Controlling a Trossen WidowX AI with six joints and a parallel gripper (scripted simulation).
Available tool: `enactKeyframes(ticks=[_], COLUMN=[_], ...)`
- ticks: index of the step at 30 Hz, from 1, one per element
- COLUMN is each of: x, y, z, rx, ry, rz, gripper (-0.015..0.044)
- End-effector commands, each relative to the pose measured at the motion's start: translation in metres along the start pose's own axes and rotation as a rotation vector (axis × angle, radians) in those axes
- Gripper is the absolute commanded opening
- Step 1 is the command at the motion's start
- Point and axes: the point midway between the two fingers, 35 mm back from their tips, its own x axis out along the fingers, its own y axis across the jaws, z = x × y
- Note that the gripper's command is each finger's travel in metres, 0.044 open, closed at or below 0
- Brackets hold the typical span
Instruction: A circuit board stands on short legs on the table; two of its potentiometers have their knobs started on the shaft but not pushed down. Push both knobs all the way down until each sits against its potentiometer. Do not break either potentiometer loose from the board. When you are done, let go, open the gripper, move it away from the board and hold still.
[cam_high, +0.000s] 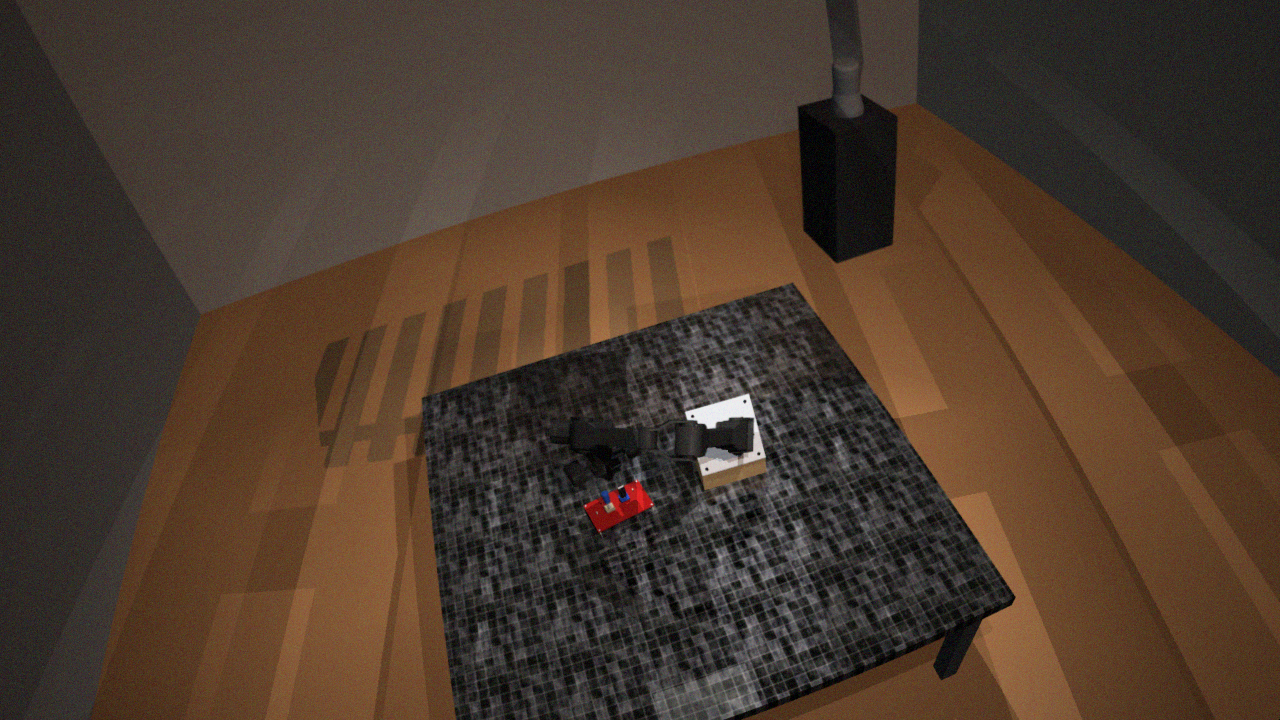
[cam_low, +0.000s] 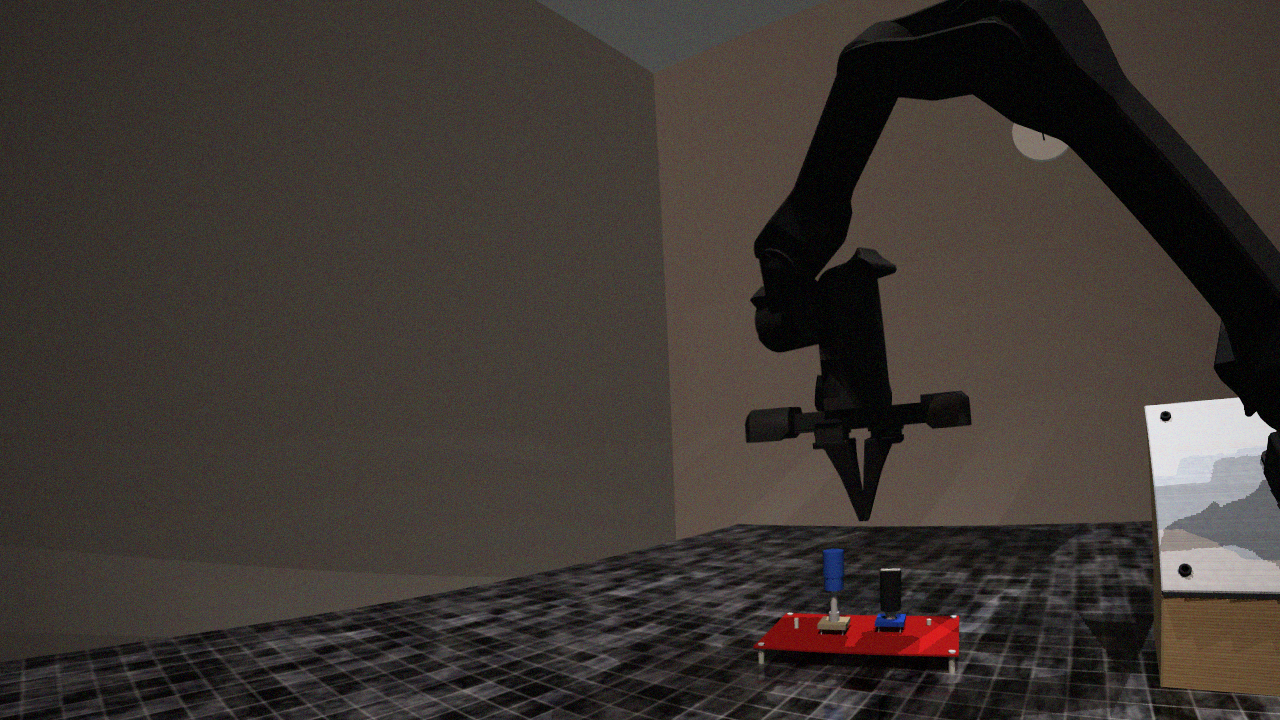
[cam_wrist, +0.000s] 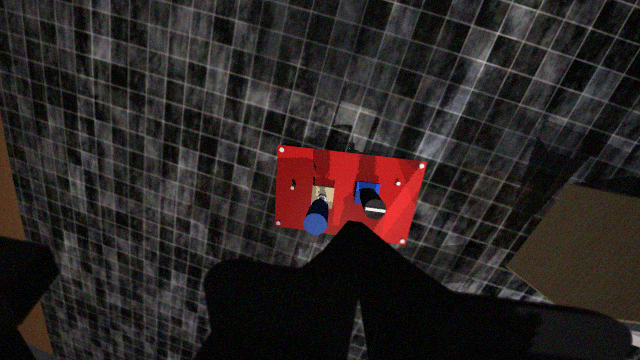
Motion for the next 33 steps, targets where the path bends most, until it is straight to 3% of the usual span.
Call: enactKeyframes(ticks=[1,33], x=[-0.003,-0.021], y=[0.005,0.023], z=[-0.002,-0.011], rx=[0.144,1.252], ry=[0.005,0.025], rz=[0.006,-0.003], gripper=[0.0000,0.0000])
